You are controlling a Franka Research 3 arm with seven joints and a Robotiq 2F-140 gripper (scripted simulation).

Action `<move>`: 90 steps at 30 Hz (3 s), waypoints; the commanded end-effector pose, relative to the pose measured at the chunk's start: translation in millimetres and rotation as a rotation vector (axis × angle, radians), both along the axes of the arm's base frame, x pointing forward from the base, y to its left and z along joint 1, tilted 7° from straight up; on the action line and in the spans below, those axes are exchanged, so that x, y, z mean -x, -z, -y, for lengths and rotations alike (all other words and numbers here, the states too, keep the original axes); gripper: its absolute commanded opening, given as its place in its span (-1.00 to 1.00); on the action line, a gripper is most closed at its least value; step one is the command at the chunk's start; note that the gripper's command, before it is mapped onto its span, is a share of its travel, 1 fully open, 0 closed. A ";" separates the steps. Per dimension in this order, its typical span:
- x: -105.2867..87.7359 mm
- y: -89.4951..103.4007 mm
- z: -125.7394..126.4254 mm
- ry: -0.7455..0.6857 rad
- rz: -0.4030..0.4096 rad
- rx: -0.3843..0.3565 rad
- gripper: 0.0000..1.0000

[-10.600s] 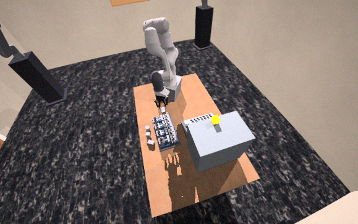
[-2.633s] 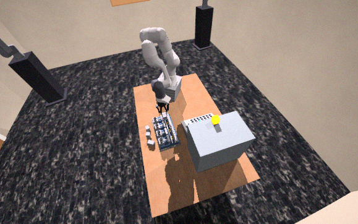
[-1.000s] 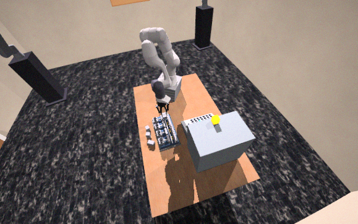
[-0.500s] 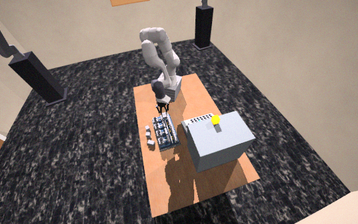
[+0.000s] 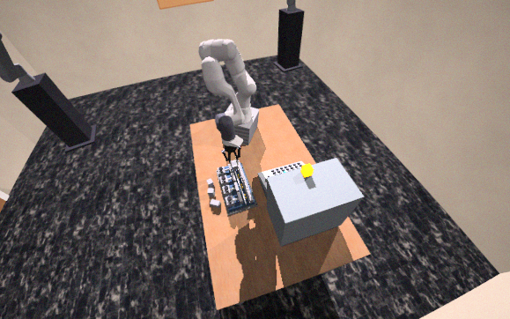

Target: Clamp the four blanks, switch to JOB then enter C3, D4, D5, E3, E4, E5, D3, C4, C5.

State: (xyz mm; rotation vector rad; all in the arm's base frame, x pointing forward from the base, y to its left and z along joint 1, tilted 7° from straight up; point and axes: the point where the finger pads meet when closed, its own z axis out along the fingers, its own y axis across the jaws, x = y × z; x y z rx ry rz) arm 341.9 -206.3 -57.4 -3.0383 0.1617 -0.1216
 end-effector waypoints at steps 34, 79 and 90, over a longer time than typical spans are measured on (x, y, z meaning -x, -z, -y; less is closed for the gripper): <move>-0.4 8.9 0.2 0.010 0.000 -0.001 -1.00; -0.4 13.3 -0.3 0.010 0.000 -0.001 -1.00; -0.4 13.3 -0.3 0.010 0.000 -0.001 -1.00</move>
